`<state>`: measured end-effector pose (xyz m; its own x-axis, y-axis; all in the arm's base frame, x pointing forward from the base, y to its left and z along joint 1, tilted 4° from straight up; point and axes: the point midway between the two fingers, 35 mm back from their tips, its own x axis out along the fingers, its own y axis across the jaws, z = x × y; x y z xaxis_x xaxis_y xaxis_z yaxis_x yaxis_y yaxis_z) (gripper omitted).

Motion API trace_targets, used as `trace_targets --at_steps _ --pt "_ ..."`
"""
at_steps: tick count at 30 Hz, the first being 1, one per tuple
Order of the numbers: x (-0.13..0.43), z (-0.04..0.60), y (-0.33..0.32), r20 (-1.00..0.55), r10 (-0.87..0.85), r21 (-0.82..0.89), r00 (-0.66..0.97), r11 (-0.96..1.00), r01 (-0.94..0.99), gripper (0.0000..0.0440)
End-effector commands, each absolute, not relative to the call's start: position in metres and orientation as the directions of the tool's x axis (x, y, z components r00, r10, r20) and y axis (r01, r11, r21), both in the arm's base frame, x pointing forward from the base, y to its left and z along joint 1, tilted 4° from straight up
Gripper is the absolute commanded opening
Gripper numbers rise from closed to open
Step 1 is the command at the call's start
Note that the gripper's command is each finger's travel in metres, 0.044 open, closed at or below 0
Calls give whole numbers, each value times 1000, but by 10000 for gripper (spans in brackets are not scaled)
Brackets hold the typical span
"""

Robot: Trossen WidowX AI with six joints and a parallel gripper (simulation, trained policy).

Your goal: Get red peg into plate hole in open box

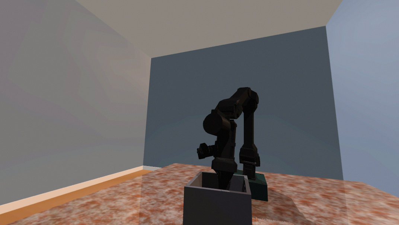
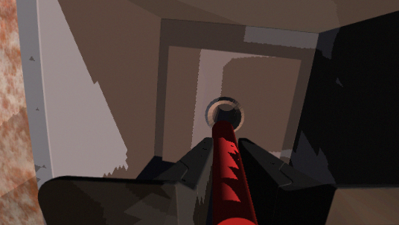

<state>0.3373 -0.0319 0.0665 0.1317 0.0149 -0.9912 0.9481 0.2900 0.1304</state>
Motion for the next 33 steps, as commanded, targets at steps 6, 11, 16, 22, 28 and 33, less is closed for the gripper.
trace_targets --at_steps 6,11,16,22,28,33 --pt "340 40 -35 -995 12 97 98 327 940 4" --pt "342 33 -36 -997 5 73 76 342 937 86" --pt "343 31 -32 -998 26 65 60 345 937 115" --pt "348 42 -34 -995 87 84 58 331 940 166" --pt "352 52 -37 -986 153 105 60 310 945 183" --pt "355 61 -39 -977 201 125 66 295 947 199"
